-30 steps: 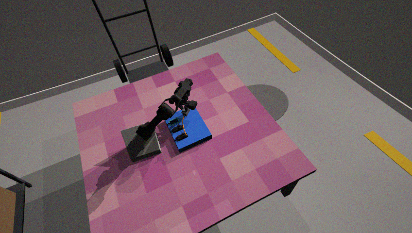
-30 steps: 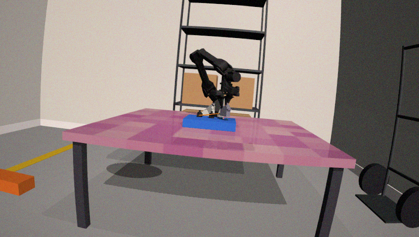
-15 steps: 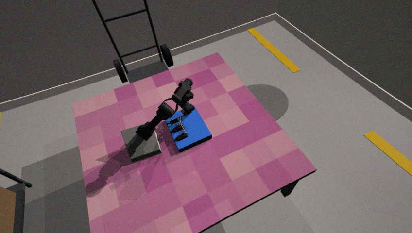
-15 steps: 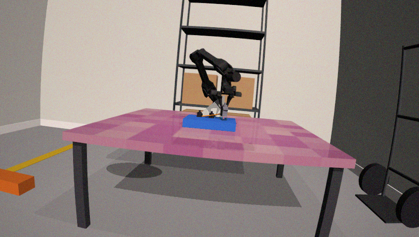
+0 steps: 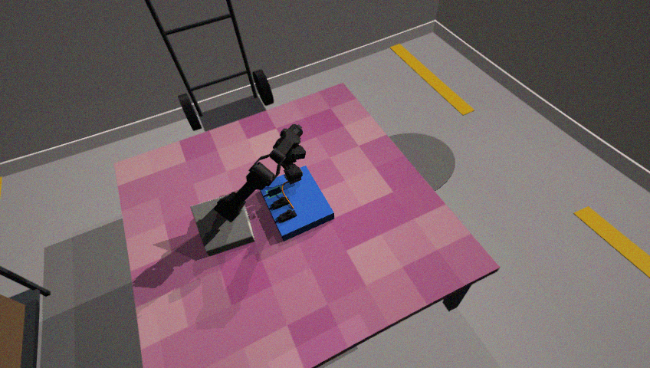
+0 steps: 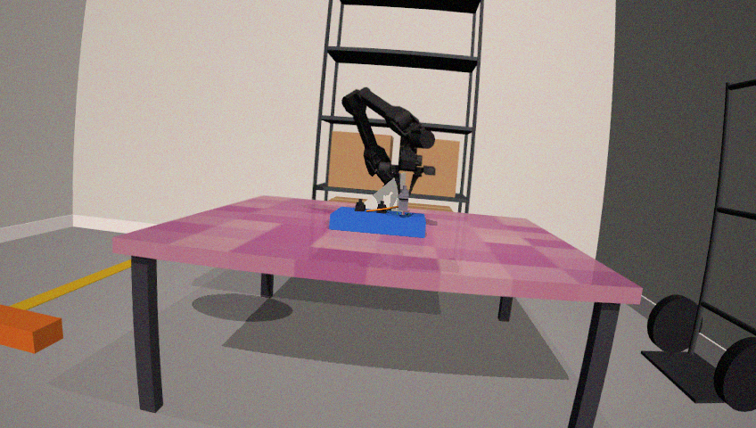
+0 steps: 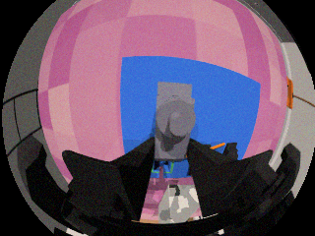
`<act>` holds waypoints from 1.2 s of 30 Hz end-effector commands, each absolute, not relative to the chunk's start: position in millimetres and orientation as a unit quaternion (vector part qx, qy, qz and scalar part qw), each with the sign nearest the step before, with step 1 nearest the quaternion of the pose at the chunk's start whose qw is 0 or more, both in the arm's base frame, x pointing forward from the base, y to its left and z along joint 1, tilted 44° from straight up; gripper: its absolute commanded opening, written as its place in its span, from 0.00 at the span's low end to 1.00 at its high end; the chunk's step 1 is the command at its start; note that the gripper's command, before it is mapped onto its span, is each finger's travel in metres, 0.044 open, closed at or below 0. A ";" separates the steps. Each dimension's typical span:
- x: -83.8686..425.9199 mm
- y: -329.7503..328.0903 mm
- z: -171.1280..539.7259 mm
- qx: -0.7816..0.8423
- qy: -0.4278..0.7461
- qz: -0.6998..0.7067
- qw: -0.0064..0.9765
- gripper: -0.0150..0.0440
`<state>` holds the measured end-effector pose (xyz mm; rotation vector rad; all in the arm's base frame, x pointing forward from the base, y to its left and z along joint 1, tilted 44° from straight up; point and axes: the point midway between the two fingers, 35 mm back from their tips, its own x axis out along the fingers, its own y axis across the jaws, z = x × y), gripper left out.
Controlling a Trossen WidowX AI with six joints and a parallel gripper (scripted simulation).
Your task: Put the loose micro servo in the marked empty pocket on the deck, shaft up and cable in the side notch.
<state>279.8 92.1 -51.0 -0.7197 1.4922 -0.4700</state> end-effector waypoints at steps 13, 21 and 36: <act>212.7 85.8 -45.8 -0.316 0.657 -0.204 0.653 0.25; 178.6 80.8 -44.0 -0.316 0.658 -0.204 0.652 0.25; 180.1 68.8 -57.2 -0.316 0.658 -0.204 0.652 0.25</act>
